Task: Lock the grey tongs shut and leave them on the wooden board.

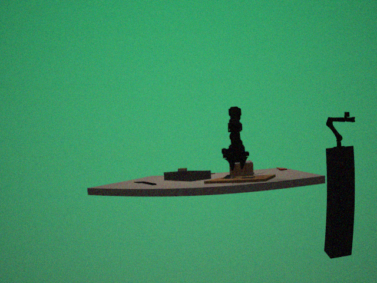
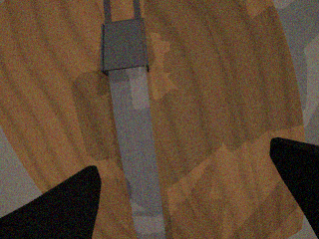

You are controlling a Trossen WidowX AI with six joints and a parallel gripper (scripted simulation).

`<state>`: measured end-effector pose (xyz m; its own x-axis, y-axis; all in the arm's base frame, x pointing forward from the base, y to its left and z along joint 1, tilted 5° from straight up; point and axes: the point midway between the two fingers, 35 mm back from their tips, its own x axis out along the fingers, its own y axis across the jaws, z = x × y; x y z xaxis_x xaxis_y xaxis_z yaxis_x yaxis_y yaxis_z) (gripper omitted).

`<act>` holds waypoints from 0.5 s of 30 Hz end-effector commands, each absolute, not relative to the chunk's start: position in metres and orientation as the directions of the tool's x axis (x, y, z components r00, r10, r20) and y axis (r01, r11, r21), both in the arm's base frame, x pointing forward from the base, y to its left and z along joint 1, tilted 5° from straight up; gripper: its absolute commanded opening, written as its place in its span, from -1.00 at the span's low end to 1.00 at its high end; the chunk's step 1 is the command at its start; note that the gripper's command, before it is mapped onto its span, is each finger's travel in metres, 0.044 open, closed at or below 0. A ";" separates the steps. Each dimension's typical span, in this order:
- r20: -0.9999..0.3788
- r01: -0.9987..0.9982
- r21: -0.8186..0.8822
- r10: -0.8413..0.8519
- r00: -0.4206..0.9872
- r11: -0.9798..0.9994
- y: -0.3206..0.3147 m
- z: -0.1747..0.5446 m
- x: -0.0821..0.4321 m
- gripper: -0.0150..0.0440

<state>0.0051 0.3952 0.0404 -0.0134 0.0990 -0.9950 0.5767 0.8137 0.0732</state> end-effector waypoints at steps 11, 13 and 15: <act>-0.994 0.585 0.083 0.106 -0.004 0.807 0.296 0.093 0.080 1.00; -0.994 0.587 0.086 0.107 -0.003 0.805 0.296 0.099 0.080 1.00; -0.994 0.591 0.090 0.111 0.001 0.802 0.295 0.115 0.080 1.00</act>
